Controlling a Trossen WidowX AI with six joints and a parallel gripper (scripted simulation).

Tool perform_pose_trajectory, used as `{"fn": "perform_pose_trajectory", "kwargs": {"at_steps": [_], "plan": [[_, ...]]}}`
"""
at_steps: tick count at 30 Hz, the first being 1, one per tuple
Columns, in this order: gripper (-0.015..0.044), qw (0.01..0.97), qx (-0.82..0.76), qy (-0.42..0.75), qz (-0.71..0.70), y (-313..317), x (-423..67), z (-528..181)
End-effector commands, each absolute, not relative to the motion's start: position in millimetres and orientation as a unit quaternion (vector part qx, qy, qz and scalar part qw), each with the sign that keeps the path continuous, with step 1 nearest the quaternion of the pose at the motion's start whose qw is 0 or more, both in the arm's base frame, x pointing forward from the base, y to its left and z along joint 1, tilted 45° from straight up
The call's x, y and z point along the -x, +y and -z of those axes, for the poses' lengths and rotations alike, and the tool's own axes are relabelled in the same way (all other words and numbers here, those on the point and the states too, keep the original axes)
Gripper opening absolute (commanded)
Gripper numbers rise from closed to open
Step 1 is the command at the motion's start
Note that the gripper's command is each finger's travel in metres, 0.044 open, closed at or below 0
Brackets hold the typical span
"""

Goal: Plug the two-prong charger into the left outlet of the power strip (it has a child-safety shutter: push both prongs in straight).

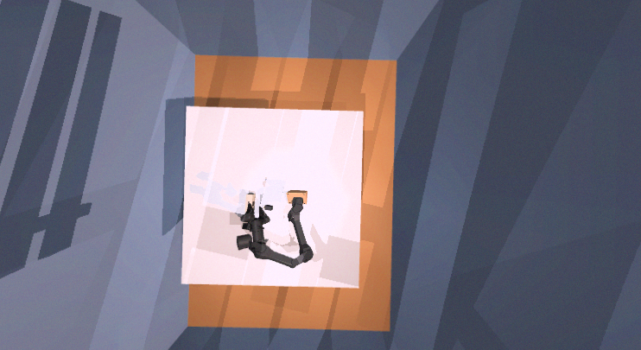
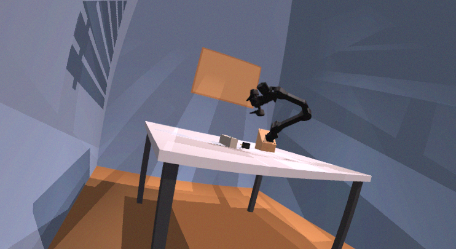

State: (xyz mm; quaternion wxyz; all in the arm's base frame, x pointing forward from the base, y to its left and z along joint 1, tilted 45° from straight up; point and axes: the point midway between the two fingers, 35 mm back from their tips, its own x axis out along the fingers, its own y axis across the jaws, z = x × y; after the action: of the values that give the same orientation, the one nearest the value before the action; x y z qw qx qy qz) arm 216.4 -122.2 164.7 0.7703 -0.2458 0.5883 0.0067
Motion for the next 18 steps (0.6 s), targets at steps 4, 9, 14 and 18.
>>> {"fn": "perform_pose_trajectory", "kwargs": {"at_steps": [4, 9, 14, 18], "plan": [[0.044, 0.776, 0.168, 0.604, -0.068, -95.0, -224.9, -135.5], [0.044, 0.775, 0.114, 0.613, -0.103, -77.8, -229.1, -120.1], [0.044, 0.768, 0.056, 0.623, -0.135, -60.1, -231.6, -106.2], [0.044, 0.759, 0.007, 0.632, -0.158, -45.4, -232.6, -96.3]]}}
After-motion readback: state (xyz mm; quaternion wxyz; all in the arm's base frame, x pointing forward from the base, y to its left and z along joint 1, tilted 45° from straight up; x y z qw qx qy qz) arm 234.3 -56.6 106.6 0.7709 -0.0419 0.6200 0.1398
